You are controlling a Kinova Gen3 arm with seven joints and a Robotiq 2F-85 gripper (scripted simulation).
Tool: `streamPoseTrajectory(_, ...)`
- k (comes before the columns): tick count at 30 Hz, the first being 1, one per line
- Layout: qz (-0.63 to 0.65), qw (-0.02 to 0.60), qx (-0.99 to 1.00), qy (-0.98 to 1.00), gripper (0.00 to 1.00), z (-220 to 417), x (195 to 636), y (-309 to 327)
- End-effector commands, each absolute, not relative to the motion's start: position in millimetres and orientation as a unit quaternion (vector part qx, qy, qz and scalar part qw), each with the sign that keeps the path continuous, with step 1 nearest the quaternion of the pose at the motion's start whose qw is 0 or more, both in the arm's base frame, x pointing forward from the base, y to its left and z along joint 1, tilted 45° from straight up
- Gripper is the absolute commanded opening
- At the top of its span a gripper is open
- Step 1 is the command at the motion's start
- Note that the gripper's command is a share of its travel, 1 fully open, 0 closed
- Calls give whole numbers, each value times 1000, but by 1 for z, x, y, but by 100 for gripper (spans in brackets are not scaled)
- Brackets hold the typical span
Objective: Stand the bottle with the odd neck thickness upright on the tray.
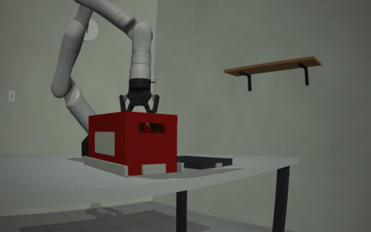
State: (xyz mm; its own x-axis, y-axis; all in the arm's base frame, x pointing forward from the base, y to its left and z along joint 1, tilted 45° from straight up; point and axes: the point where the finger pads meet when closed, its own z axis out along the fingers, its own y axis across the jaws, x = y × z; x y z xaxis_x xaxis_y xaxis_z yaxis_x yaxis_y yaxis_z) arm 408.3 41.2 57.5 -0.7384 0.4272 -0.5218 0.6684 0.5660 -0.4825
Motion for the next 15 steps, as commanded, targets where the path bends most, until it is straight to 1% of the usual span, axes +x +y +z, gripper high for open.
streamPoseTrajectory(1, -342, 177, 316, 867, 64, 58, 409, 42)
streamPoseTrajectory(15, -342, 177, 316, 867, 64, 59, 408, 43)
